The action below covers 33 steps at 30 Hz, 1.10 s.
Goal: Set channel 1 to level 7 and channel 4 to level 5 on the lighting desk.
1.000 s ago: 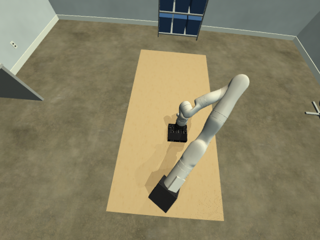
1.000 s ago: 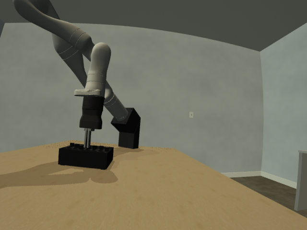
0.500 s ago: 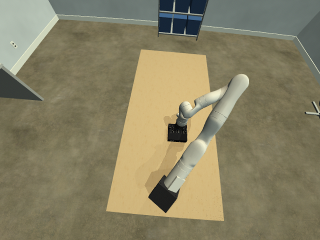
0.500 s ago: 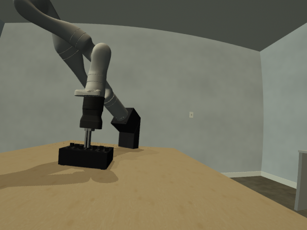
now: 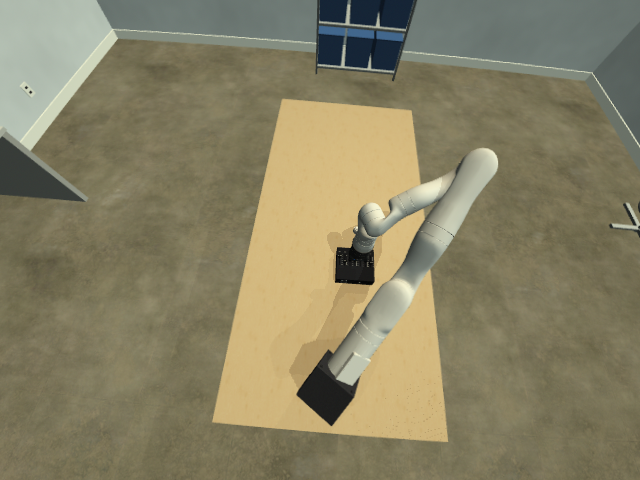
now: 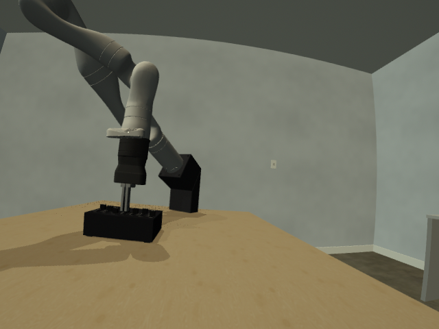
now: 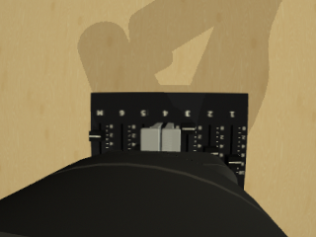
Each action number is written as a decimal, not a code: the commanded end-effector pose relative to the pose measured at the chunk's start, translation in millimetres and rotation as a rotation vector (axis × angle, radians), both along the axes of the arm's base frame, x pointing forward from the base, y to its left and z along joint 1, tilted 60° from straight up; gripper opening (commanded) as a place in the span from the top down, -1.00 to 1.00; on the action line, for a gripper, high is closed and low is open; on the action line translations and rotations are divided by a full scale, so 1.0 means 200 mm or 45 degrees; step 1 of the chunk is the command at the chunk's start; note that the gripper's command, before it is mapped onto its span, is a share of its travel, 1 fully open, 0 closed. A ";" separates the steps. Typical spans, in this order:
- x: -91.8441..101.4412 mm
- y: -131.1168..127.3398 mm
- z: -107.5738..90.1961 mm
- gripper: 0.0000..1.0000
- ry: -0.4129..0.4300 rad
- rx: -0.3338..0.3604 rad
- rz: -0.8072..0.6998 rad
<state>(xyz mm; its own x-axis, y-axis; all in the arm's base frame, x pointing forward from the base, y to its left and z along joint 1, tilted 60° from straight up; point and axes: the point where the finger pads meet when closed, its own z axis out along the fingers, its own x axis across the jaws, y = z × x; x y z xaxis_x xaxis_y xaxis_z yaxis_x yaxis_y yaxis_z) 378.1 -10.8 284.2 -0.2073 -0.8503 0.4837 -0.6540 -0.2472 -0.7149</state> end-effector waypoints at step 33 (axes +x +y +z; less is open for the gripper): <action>-0.01 0.03 0.04 1.00 0.001 0.000 0.001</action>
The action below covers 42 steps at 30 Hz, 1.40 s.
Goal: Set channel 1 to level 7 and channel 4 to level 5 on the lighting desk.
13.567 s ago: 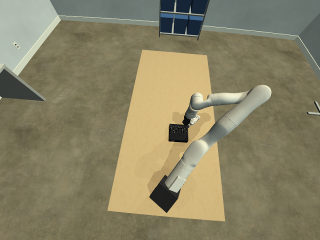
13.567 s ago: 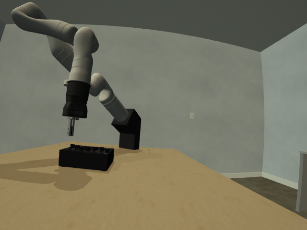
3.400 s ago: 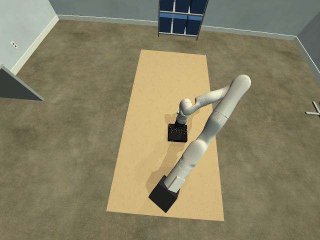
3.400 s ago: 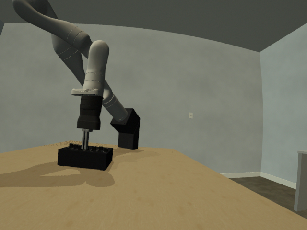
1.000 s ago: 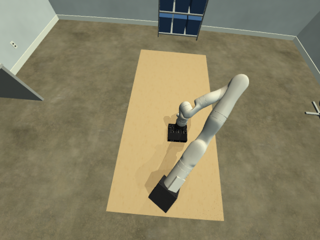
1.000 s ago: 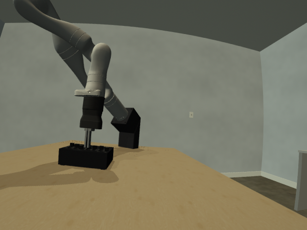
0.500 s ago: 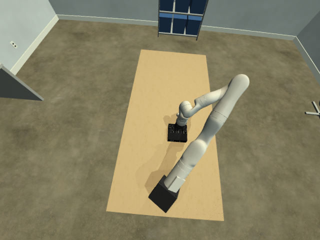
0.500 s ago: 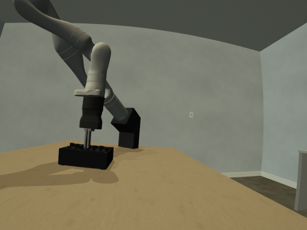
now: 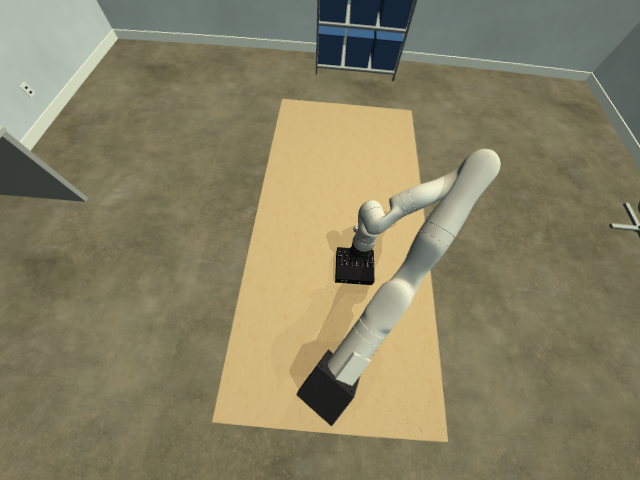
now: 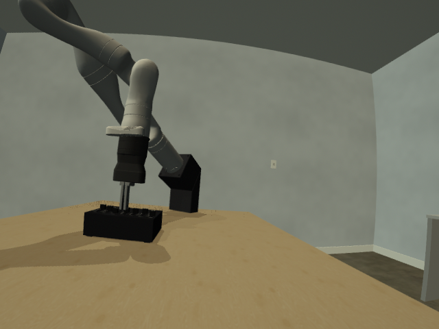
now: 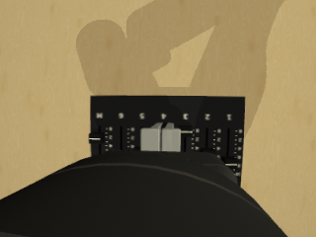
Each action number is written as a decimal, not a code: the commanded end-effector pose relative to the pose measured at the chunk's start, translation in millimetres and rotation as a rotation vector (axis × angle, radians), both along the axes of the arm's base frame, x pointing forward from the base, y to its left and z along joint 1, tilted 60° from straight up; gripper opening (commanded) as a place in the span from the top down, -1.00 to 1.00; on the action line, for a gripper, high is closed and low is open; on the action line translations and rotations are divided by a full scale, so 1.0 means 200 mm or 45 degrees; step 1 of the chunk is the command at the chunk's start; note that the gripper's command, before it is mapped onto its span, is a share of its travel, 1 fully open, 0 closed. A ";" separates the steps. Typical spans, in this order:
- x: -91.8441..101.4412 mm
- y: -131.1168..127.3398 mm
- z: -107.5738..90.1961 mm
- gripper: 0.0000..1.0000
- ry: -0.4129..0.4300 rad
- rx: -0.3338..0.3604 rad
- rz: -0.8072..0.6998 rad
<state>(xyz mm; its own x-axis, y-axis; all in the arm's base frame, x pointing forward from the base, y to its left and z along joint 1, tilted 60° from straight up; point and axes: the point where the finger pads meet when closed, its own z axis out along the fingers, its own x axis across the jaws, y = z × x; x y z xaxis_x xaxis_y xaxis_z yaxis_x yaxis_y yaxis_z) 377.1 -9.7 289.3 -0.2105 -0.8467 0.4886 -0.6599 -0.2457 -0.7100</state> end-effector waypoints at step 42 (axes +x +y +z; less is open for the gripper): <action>-0.19 0.14 0.14 -1.00 -0.006 0.006 0.010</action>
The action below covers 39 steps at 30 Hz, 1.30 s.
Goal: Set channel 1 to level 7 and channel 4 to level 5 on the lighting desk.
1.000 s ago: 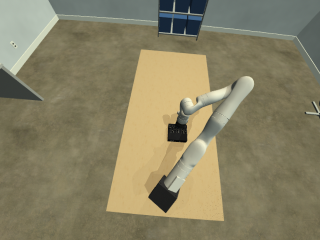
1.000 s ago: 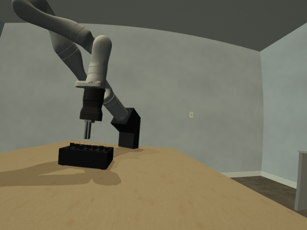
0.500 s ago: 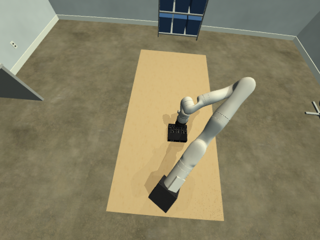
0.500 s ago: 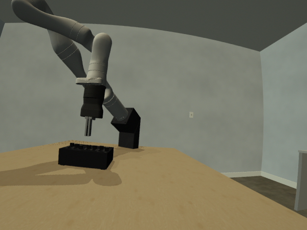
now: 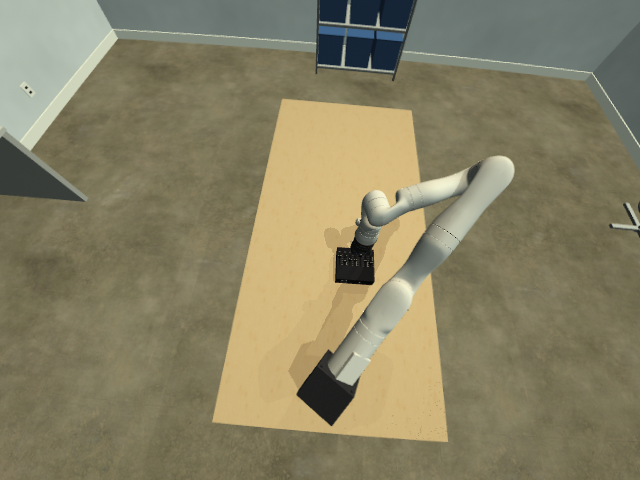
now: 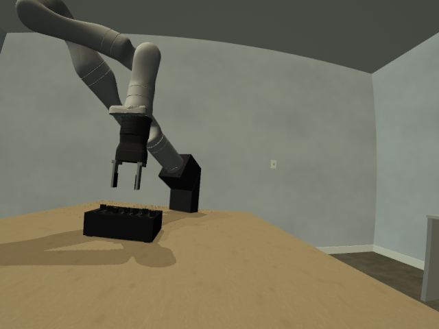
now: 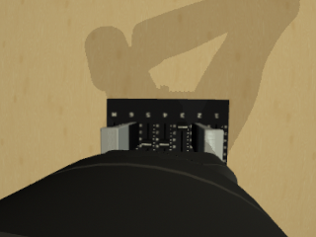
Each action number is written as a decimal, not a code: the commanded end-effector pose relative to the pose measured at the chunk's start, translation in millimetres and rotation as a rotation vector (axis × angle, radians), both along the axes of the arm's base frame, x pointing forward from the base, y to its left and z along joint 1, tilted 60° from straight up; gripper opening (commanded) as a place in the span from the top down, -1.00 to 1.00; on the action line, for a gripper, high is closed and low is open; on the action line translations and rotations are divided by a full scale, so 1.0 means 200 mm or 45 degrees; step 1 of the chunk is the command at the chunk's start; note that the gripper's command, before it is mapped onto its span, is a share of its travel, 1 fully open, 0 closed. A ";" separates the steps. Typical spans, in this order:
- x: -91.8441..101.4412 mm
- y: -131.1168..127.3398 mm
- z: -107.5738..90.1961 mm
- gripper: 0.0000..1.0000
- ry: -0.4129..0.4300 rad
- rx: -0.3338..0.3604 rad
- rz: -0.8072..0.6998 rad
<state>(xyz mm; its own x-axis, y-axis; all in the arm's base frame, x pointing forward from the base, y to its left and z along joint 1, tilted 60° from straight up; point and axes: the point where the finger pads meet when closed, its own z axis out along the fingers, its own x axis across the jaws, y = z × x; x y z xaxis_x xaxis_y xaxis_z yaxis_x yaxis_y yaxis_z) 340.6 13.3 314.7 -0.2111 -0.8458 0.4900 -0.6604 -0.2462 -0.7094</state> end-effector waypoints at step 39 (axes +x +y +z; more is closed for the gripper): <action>-0.23 0.17 0.17 -1.00 -0.006 0.008 0.011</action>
